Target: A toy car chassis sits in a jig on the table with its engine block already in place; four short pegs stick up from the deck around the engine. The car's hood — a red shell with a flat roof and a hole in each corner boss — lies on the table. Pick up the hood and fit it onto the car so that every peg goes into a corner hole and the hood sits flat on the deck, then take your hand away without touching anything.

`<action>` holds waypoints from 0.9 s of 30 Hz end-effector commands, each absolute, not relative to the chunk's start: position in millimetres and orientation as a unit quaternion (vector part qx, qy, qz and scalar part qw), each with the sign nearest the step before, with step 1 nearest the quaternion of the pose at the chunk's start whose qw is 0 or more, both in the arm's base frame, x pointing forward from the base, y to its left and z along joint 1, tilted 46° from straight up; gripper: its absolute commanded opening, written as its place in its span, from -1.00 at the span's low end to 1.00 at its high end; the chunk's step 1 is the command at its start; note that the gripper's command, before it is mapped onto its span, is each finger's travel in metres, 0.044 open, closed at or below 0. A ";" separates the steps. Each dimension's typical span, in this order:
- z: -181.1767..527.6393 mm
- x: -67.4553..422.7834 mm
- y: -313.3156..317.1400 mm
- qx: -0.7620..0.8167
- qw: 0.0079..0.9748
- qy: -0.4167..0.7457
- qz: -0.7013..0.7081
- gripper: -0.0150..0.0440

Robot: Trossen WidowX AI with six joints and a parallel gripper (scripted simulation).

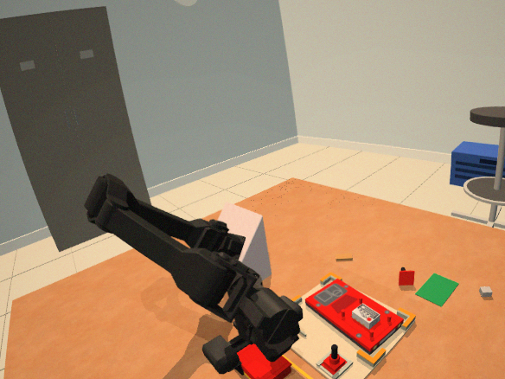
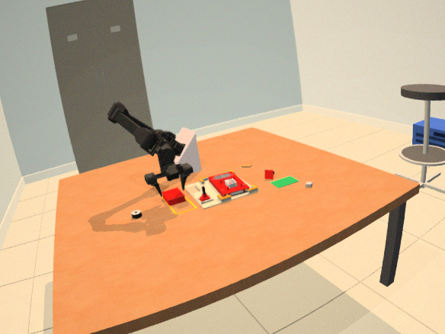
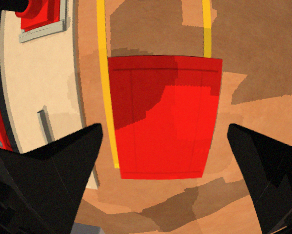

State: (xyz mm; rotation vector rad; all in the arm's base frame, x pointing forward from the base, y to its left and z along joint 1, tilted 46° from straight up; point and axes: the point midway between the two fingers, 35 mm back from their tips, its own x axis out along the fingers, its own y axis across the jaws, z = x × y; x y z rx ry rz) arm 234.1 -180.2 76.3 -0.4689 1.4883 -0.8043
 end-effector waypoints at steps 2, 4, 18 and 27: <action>73.4 233.2 -181.1 -0.206 0.638 0.654 -0.349 1.00; 72.7 233.2 -181.8 -0.206 0.638 0.654 -0.349 1.00; 67.9 232.5 -186.8 -0.206 0.638 0.654 -0.349 1.00; 64.9 232.0 -190.0 -0.206 0.638 0.654 -0.350 1.00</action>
